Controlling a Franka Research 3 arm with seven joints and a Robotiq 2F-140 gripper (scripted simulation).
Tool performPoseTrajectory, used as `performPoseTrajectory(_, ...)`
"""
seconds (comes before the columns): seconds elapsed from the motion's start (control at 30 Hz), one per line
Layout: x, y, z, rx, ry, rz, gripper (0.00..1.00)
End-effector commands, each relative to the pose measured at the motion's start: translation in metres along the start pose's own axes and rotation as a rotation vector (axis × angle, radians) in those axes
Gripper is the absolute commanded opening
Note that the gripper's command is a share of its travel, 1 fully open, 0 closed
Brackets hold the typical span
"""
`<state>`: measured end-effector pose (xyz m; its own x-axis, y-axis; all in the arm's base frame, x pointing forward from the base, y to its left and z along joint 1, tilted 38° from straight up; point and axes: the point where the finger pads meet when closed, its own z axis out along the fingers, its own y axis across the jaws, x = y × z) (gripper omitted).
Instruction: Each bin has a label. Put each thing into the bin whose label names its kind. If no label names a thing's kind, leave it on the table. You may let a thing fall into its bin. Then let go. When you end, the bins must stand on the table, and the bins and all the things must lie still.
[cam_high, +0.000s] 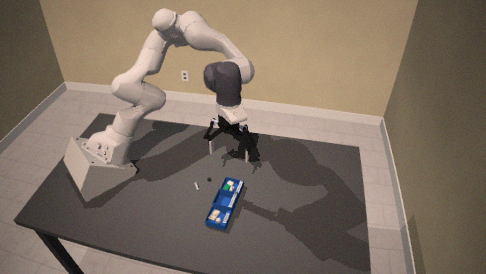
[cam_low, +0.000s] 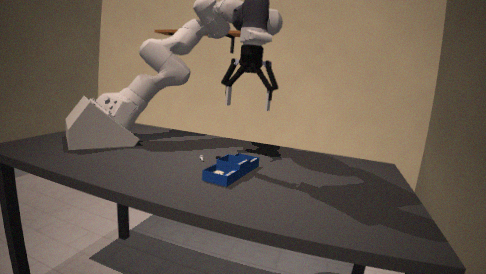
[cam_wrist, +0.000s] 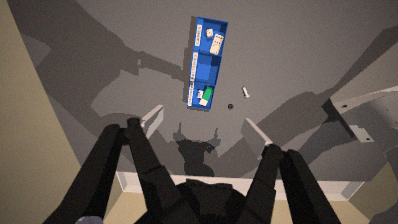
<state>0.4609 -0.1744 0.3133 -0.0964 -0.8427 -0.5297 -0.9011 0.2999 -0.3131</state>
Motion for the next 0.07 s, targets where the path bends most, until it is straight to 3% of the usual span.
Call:
performPoseTrajectory(0.0,0.0003,0.0006,-0.0014,-0.001,0.000,0.004,1.00)
performPoseTrajectory(0.03,0.0003,0.0006,-0.0014,-0.001,0.000,0.004,1.00)
